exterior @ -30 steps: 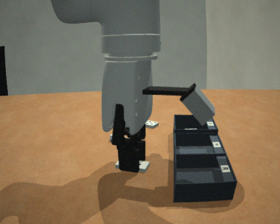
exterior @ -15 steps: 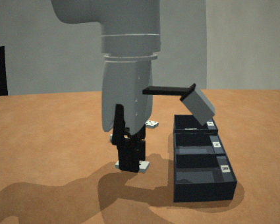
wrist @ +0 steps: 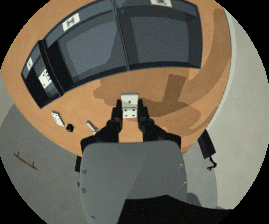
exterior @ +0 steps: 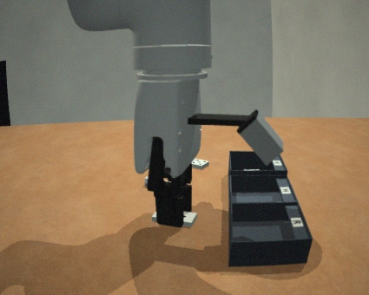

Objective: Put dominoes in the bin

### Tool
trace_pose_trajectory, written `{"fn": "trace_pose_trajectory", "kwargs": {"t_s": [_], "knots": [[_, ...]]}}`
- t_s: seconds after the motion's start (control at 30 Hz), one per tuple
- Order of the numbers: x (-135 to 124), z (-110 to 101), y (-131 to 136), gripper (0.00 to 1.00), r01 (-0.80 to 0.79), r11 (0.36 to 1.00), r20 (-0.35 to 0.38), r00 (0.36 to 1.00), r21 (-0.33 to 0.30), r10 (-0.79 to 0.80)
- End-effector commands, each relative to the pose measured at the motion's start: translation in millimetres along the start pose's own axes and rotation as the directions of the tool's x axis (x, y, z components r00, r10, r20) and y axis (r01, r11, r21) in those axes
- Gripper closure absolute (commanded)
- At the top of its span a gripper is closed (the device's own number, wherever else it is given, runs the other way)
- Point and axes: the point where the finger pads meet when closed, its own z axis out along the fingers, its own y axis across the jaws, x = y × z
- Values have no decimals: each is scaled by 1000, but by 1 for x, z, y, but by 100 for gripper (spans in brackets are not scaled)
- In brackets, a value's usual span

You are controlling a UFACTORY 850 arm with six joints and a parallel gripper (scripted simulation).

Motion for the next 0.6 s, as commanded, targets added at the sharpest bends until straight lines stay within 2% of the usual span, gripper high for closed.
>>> {"fn": "trace_pose_trajectory", "kwargs": {"t_s": [0.0, 0.17, 0.57], "knots": [[1, -7, 0, 100, 0, 1000, -1, 1000, 1, 0], [1, -17, 0, 100, 0, 1000, -1, 1000, 1, 0], [1, -57, 0, 100, 0, 1000, -1, 1000, 1, 0]]}}
